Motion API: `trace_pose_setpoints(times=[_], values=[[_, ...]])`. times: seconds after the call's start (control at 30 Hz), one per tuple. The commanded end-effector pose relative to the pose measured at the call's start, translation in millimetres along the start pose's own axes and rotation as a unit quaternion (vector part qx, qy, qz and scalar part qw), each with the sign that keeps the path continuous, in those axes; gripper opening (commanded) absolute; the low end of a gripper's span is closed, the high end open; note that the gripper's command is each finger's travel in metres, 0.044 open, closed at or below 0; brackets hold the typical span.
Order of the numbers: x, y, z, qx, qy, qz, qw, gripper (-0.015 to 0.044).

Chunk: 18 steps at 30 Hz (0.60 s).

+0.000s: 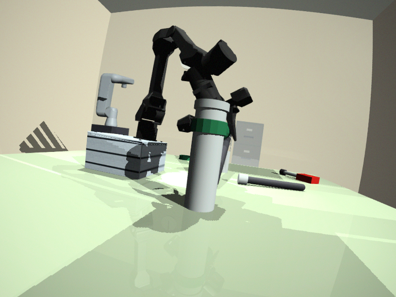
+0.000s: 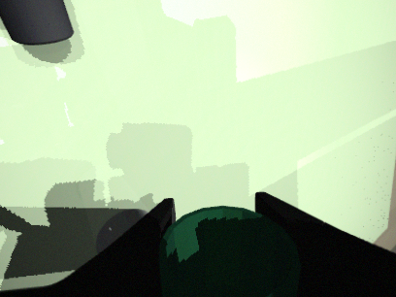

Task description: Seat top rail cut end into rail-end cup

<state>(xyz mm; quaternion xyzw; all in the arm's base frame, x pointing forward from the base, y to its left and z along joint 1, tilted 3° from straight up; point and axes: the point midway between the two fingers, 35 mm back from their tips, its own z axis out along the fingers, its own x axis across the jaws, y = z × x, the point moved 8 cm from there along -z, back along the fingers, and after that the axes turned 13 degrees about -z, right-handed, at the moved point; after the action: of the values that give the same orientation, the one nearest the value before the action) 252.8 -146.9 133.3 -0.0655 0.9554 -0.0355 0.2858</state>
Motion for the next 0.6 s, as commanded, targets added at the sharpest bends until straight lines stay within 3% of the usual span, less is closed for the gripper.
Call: trace_pose_setpoints(times=[0.0, 0.57], values=[[2.9, -0.6, -0.8, -0.004, 0.0, -0.009, 1.0, 0.0], [12.9, -3.9, -5.9, -0.032, -0.006, -0.059, 0.998, 0.0]])
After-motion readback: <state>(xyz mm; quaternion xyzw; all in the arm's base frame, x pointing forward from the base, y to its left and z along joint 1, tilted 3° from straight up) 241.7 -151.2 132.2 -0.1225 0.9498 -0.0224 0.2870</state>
